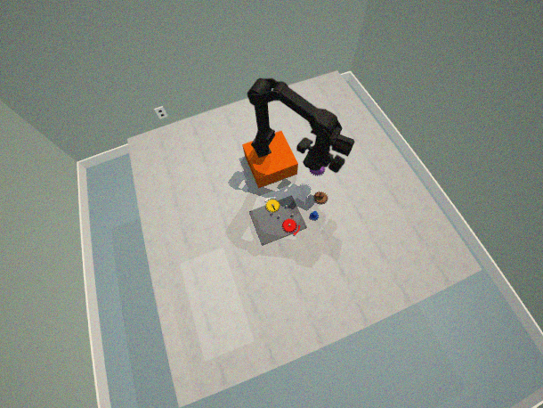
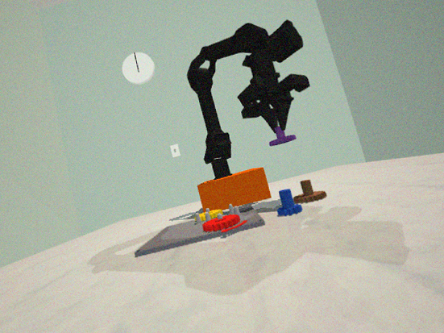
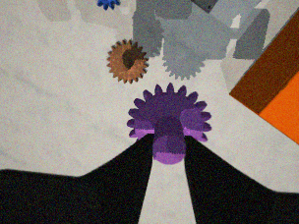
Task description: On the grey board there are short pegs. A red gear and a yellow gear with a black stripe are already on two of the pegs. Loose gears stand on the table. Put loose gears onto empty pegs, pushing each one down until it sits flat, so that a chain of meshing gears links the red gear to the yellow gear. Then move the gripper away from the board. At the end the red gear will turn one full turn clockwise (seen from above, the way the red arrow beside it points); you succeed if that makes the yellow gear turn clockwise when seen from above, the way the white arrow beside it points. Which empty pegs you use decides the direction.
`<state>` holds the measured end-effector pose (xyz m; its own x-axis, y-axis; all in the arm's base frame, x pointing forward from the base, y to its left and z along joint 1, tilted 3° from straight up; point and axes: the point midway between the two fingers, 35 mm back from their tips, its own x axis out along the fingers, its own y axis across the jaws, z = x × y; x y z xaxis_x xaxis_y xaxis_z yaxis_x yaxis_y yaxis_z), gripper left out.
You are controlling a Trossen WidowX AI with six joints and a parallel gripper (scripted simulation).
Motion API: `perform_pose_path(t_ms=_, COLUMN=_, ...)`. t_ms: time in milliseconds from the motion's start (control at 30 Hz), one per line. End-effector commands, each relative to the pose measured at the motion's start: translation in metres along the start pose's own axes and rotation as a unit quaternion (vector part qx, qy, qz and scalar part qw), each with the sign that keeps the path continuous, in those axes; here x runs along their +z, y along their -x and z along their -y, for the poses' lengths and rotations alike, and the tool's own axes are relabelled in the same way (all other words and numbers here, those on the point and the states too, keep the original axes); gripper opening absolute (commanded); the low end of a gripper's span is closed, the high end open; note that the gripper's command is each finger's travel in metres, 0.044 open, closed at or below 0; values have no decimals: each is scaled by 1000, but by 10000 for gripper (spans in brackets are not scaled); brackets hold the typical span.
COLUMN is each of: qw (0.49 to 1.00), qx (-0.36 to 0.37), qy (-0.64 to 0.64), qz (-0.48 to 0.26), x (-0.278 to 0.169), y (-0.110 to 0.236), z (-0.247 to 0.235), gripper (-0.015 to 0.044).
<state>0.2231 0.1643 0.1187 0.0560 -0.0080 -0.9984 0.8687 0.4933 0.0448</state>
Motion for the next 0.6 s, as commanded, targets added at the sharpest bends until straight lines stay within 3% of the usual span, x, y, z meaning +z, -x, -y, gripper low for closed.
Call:
perform_pose_path(t_ms=0, qw=1000, qx=-1, qy=2, qz=-2, x=7, y=-3, z=-2, gripper=0)
perform_pose_path(t_ms=567, qw=1000, qx=-1, qy=3, qz=-1, x=41, y=-15, z=-9, gripper=0)
